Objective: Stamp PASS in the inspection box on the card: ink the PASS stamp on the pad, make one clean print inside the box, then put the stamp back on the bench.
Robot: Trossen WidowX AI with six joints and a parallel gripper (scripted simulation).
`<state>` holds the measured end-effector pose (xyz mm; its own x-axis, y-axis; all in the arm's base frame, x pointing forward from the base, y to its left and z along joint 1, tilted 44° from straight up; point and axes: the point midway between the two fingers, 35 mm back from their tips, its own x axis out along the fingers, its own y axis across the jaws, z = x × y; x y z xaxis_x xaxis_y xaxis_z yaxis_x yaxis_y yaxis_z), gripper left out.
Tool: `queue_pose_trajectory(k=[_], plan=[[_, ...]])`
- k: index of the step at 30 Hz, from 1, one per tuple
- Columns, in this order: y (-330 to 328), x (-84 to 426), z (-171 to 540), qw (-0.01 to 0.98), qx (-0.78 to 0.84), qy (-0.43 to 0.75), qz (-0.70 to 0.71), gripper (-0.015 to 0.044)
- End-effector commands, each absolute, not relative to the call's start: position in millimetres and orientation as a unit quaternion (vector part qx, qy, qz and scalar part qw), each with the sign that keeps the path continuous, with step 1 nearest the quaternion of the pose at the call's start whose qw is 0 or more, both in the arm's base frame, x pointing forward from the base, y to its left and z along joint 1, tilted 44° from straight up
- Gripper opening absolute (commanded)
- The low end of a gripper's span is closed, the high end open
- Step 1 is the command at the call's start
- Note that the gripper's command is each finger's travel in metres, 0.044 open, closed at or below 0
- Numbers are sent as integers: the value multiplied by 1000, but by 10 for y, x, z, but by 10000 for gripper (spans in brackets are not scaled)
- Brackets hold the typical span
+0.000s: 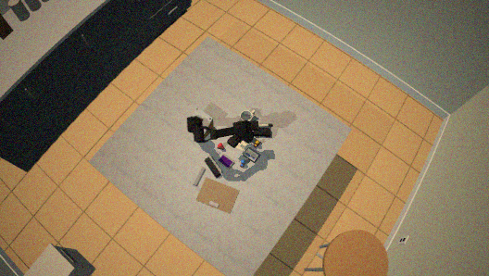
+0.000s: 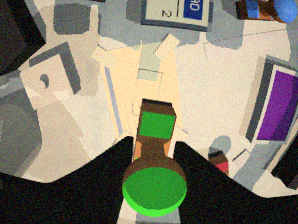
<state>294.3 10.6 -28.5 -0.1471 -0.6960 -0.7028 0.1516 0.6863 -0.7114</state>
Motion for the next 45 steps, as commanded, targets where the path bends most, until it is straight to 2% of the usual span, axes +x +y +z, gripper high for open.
queue_pose_trajectory(k=[1,45], plan=[[120,2963,-306,624,-196,674,-344,0],[-76,2939,-526,627,-197,672,-342,0]])
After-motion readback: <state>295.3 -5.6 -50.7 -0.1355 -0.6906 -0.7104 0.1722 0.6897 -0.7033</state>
